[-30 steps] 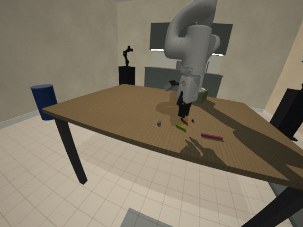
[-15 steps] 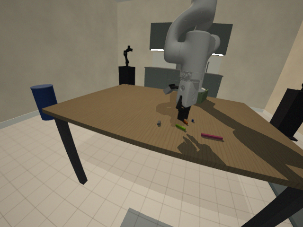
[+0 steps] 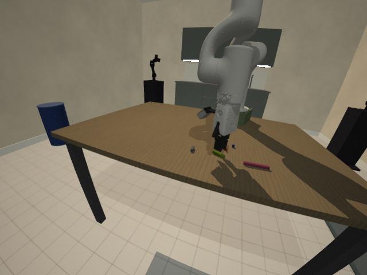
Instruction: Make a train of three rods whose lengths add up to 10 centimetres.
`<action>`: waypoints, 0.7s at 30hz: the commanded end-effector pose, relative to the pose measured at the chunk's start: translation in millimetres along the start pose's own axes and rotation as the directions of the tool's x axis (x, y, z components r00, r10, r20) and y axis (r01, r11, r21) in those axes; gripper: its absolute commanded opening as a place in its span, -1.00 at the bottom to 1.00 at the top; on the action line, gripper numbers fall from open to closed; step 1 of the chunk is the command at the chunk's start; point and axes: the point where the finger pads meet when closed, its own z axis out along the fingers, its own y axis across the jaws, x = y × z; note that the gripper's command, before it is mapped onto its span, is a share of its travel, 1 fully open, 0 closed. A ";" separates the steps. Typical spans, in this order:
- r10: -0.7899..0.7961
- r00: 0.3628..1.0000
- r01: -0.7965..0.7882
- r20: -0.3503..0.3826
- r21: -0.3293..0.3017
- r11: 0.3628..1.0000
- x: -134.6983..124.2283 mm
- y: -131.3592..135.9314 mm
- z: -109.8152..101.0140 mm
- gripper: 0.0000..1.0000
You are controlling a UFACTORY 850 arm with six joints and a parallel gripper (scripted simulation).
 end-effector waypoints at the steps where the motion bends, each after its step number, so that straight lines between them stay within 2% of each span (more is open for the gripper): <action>1: 0.000 1.000 0.000 0.001 0.002 1.000 -0.4 -1.1 4.0 -0.51; 21: 0.000 1.000 0.000 0.001 0.002 1.000 -0.4 -1.2 11.2 -0.51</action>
